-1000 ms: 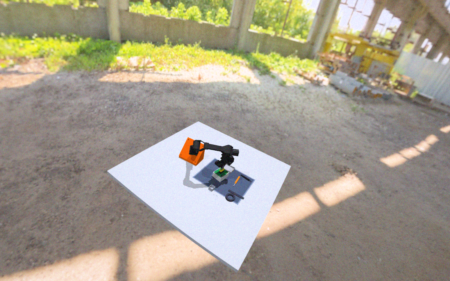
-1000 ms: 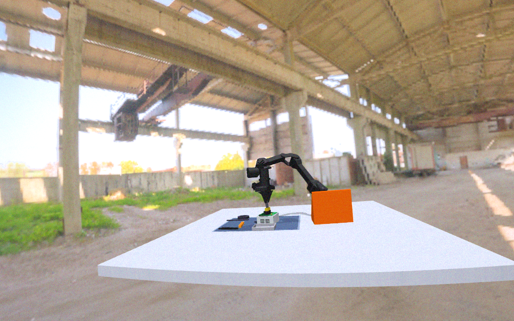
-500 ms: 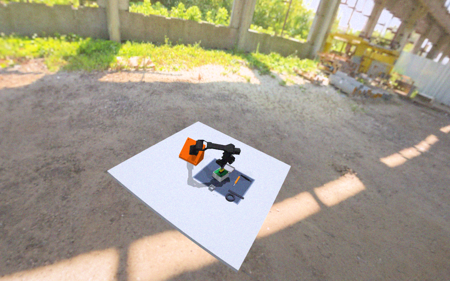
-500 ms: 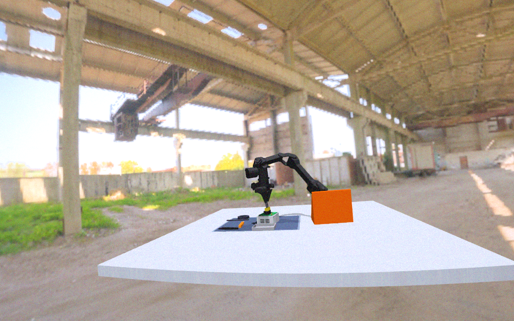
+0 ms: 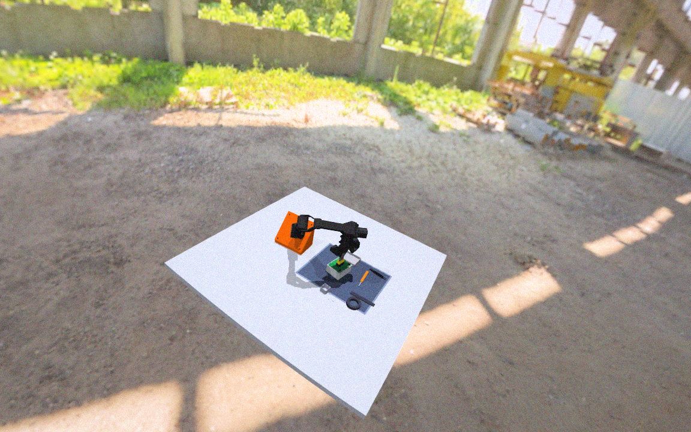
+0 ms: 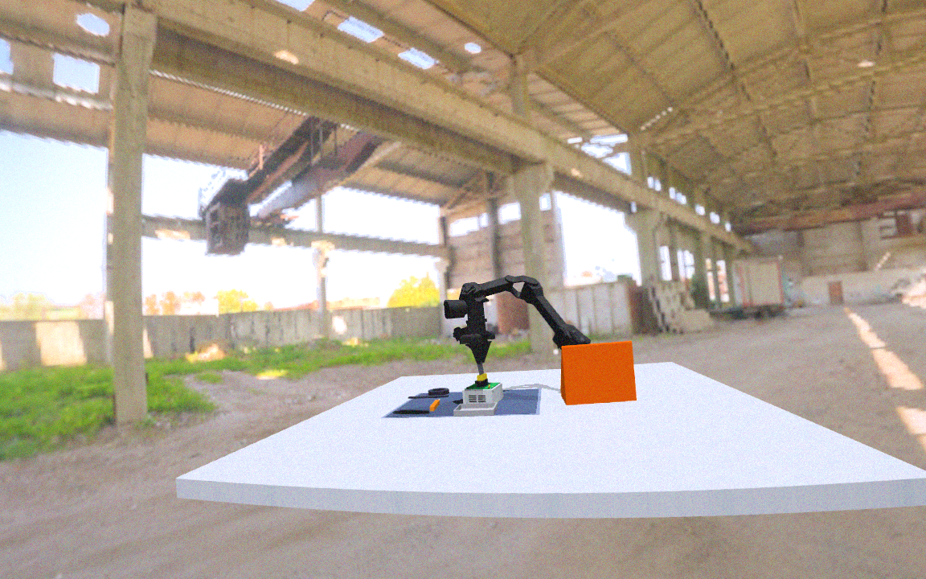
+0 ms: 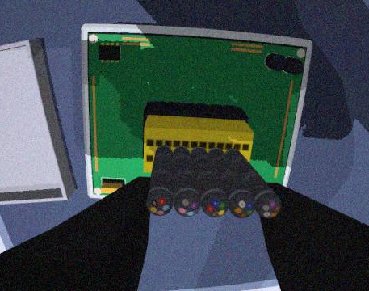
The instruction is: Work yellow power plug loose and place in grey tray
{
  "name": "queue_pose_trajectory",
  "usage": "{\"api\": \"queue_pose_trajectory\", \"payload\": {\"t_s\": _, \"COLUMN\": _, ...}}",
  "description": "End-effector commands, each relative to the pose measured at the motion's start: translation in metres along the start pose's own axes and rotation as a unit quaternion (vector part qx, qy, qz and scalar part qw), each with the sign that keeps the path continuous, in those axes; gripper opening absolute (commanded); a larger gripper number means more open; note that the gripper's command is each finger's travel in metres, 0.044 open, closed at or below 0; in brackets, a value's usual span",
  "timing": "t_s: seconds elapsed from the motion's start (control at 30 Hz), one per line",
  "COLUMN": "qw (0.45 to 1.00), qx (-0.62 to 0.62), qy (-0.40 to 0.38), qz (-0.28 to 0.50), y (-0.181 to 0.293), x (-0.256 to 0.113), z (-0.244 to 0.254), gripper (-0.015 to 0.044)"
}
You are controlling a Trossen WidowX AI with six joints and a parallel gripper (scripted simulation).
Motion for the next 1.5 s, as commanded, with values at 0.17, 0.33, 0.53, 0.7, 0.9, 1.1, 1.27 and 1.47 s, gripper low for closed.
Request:
{"api": "queue_pose_trajectory", "payload": {"t_s": 0.17, "qw": 1.0, "qx": -0.006, "qy": 0.012, "qz": -0.009, "y": 0.0, "x": -0.023, "z": 0.006, "gripper": 0.0}}
{"api": "queue_pose_trajectory", "payload": {"t_s": 0.33, "qw": 1.0, "qx": -0.006, "qy": 0.012, "qz": -0.009, "y": 0.0, "x": -0.012, "z": 0.005, "gripper": 0.0}}
{"api": "queue_pose_trajectory", "payload": {"t_s": 0.53, "qw": 1.0, "qx": -0.006, "qy": 0.013, "qz": -0.009, "y": 0.0, "x": 0.005, "z": 0.005, "gripper": 0.0}}
{"api": "queue_pose_trajectory", "payload": {"t_s": 0.7, "qw": 1.0, "qx": -0.006, "qy": 0.013, "qz": -0.009, "y": 0.0, "x": 0.005, "z": 0.005, "gripper": 0.0131}}
{"api": "queue_pose_trajectory", "payload": {"t_s": 0.9, "qw": 1.0, "qx": -0.006, "qy": 0.013, "qz": -0.009, "y": 0.0, "x": 0.005, "z": 0.005, "gripper": 0.025}}
{"api": "queue_pose_trajectory", "payload": {"t_s": 1.1, "qw": 1.0, "qx": -0.005, "qy": 0.013, "qz": -0.009, "y": 0.0, "x": 0.01, "z": 0.005, "gripper": 0.025}}
{"api": "queue_pose_trajectory", "payload": {"t_s": 1.27, "qw": 1.0, "qx": -0.005, "qy": 0.013, "qz": -0.009, "y": 0.0, "x": 0.018, "z": 0.004, "gripper": 0.025}}
{"api": "queue_pose_trajectory", "payload": {"t_s": 1.47, "qw": 1.0, "qx": -0.005, "qy": 0.013, "qz": -0.009, "y": 0.0, "x": 0.023, "z": 0.004, "gripper": 0.025}}
Point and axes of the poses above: the point midway between the two fingers, 35 mm back from their tips, its own x axis out along the fingers, its own z axis across the jaws, y = z × x, the point moved 7 cm from there along -x, back along the fingers, and after that the axes turned 14 degrees about -x, right-handed, at the moved point
